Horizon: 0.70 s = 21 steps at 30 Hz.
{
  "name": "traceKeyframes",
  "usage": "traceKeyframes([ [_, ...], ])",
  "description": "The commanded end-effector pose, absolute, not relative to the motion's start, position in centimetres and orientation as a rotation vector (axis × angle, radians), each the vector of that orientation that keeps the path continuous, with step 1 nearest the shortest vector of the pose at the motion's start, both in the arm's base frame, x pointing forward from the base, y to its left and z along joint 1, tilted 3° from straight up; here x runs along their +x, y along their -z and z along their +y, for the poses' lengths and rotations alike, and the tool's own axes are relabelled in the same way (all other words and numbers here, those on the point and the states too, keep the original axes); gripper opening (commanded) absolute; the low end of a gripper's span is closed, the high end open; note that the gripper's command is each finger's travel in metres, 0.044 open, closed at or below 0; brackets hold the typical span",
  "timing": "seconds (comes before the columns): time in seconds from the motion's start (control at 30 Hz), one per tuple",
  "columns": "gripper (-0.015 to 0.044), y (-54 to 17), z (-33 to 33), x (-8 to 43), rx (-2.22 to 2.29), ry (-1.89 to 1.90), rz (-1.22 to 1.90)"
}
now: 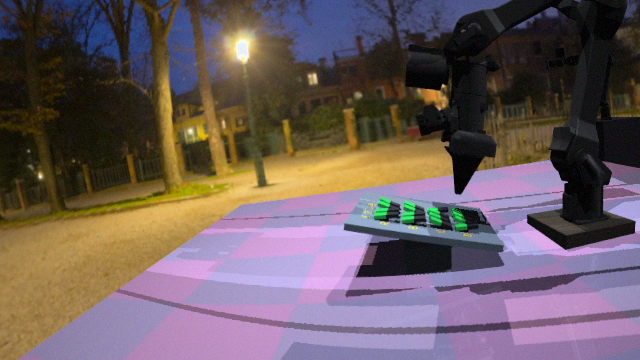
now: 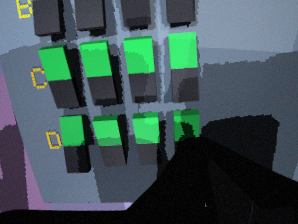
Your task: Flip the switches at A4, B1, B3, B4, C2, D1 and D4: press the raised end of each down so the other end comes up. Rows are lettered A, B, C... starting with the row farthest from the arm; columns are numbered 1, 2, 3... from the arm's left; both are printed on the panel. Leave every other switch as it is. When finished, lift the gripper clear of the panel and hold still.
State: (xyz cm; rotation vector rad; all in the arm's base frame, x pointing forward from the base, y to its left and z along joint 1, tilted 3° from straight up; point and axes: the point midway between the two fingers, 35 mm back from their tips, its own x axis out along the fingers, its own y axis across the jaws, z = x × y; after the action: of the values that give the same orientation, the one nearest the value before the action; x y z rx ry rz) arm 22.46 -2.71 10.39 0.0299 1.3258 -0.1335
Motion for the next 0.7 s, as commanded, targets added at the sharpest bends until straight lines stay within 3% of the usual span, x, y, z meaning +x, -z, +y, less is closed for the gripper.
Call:
traceKeyframes([
  [0.0,0.0,-9.4,-2.7,22.6,0.03,0.128,1.333],
  [0.67,0.0,-8.1,-2.8,22.9,0.03,0.128,1.333],
])
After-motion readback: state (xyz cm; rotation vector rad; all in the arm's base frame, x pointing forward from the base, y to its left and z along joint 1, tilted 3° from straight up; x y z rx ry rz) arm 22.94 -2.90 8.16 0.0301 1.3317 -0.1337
